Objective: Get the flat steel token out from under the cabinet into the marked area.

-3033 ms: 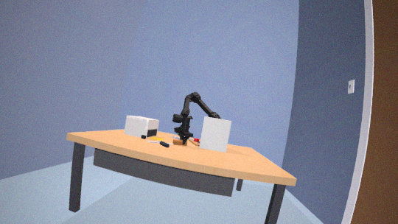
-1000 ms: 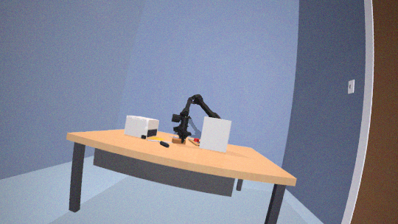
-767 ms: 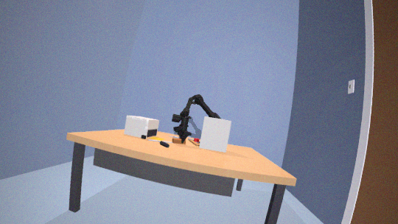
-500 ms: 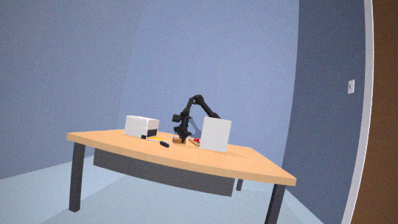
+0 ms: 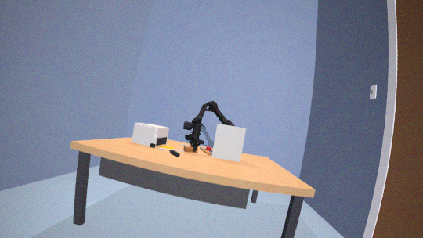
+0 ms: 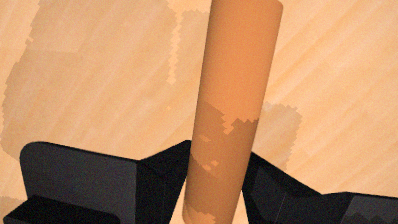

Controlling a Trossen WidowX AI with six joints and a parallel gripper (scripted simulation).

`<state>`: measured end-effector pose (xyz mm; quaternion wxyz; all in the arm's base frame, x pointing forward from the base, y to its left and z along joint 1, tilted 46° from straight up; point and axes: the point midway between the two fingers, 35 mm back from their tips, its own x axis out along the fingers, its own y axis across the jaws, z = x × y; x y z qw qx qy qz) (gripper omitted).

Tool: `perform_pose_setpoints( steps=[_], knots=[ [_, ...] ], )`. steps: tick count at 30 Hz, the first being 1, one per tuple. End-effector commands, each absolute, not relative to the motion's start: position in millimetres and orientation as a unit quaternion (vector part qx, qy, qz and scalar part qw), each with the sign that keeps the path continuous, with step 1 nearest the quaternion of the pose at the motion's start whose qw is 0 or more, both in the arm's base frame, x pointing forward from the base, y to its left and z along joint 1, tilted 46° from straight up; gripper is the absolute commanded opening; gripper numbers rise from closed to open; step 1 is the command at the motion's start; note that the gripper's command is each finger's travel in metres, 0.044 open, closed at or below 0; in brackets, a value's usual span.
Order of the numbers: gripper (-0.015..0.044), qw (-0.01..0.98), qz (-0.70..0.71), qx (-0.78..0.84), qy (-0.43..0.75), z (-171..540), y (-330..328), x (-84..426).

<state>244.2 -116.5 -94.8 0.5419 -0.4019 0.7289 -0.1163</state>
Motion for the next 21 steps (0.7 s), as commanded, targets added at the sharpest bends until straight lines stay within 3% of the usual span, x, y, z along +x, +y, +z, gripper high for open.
perform_pose_setpoints(
  steps=[1,21],
  knots=[
    [0.0,0.543,-0.117,-0.404,0.727,-90.0,-119.4,244.1],
    [0.0,0.543,-0.117,-0.404,0.727,-74.2,-134.6,241.4]
  ],
)
